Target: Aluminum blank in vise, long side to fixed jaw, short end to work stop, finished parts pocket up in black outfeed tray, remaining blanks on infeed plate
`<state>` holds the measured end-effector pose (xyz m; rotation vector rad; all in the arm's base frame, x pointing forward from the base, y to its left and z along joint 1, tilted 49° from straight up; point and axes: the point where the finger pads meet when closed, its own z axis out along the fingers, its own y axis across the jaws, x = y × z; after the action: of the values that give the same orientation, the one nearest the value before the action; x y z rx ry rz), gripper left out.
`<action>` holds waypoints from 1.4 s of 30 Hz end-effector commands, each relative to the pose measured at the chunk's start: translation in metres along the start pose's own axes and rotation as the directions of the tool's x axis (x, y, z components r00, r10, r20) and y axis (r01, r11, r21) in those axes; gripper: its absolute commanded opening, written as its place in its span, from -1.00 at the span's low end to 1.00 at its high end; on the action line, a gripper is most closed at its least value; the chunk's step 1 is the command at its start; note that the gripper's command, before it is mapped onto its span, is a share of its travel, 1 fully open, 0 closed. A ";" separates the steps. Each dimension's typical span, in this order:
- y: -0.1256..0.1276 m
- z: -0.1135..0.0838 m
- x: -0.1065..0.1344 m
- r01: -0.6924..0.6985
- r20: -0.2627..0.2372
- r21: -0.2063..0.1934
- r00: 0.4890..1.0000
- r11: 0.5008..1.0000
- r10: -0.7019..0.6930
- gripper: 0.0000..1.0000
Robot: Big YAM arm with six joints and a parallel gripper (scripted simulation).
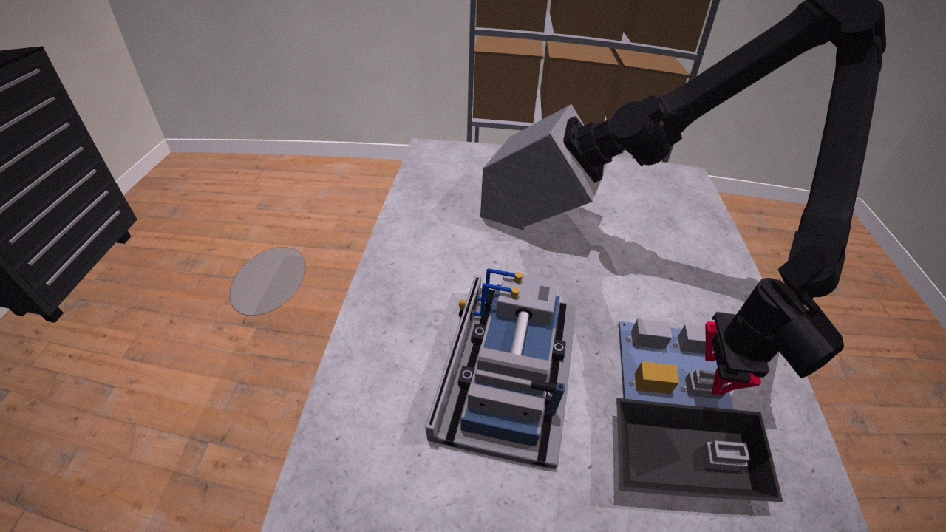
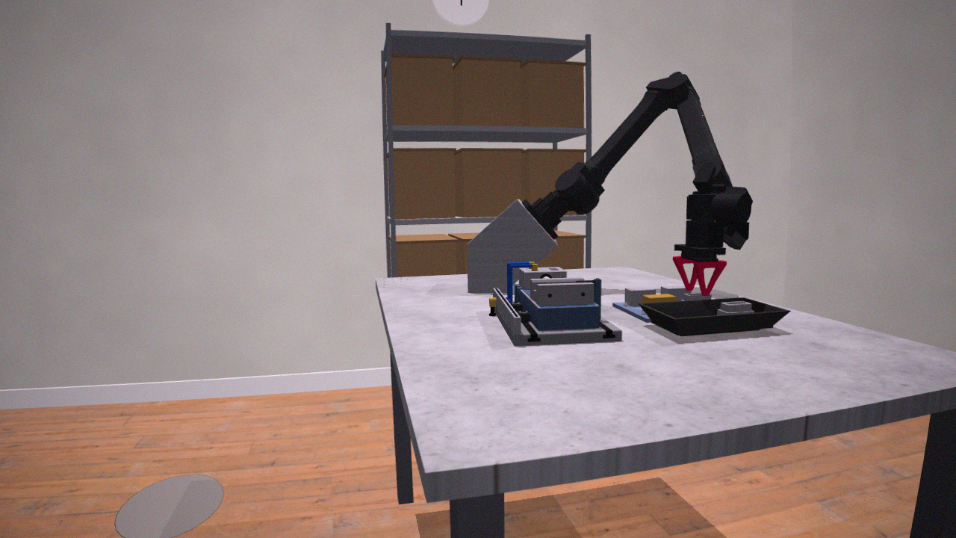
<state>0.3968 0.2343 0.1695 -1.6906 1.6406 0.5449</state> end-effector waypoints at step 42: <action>0.000 0.015 -0.006 0.012 0.005 -0.001 1.000 1.000 -0.012 0.28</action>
<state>0.3990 0.2412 0.1631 -1.6905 1.6389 0.5438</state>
